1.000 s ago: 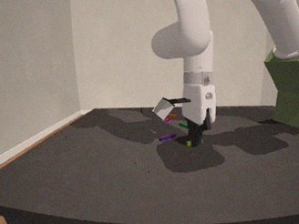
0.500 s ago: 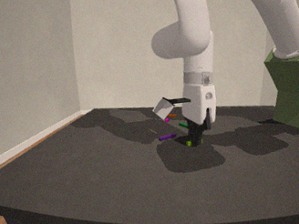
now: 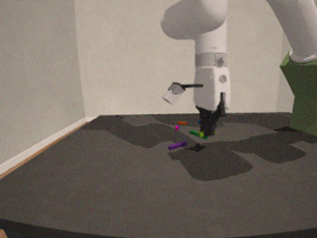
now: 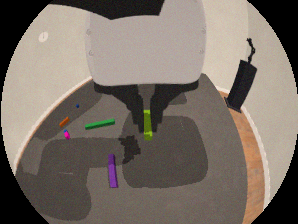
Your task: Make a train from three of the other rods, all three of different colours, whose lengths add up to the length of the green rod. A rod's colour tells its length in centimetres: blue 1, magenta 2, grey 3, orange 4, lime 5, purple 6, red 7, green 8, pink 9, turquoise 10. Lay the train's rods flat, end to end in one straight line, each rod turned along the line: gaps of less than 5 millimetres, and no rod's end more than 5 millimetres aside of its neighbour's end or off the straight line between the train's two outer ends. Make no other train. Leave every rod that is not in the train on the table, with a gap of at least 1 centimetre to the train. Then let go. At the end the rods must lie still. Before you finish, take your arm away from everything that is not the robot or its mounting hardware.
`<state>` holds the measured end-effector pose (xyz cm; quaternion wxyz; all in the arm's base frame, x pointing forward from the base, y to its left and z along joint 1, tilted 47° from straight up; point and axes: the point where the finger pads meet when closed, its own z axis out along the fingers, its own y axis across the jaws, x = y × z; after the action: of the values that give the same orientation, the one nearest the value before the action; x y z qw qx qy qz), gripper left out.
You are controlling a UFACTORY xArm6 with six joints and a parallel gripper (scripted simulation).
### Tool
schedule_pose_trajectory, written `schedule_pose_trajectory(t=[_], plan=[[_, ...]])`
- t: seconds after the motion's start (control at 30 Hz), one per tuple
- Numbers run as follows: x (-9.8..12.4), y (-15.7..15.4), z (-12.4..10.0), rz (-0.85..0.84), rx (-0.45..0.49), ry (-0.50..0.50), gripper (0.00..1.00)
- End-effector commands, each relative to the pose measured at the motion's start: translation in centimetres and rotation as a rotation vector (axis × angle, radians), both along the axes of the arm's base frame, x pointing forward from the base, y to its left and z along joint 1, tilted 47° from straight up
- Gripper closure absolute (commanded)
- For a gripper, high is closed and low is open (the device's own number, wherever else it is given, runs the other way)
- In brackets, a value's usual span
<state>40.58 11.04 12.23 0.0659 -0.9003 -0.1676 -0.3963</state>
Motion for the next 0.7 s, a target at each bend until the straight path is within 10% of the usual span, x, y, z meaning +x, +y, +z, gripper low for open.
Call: schedule_pose_trajectory(t=[0.0, 0.67], plan=[[-2.7, -0.9, 2.8, 0.004, 0.003, 0.001, 0.96], [-2.2, -2.2, 3.7, 0.031, -0.037, -0.031, 0.96]])
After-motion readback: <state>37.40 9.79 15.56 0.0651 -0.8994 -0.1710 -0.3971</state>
